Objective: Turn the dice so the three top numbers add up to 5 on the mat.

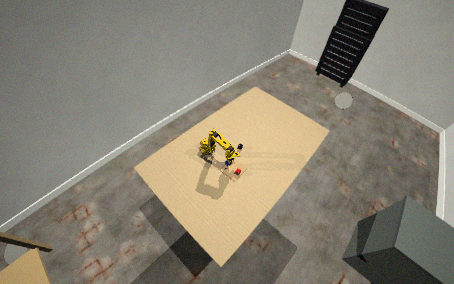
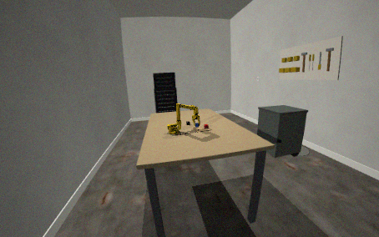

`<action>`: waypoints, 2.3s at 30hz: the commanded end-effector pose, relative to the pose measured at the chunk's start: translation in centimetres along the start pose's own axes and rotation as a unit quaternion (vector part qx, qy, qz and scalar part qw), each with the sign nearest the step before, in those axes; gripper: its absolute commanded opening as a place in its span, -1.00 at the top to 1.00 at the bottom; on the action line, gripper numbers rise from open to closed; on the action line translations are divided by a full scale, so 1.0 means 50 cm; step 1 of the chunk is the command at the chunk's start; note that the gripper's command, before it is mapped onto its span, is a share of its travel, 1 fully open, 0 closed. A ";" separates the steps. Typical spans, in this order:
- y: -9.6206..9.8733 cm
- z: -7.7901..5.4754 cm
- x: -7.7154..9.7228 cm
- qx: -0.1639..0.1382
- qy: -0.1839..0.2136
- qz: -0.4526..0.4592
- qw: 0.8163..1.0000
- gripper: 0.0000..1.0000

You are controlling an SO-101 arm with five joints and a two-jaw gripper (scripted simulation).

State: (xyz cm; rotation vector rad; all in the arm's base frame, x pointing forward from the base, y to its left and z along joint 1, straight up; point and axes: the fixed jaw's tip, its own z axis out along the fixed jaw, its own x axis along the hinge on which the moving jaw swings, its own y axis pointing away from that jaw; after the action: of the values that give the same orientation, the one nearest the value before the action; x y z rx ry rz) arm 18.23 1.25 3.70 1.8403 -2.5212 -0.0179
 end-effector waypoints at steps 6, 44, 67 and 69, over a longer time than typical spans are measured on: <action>-0.006 0.001 -0.006 0.016 -0.007 -0.001 1.000 1.00; -0.006 0.027 -0.007 0.016 -0.007 -0.001 1.000 1.00; -0.007 0.039 -0.007 0.016 -0.007 -0.001 1.000 0.96; -0.007 0.039 -0.007 0.016 -0.007 -0.001 1.000 0.89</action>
State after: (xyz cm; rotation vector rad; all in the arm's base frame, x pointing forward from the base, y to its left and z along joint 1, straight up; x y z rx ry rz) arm 18.33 1.25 1.53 1.8463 -2.5292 -0.0078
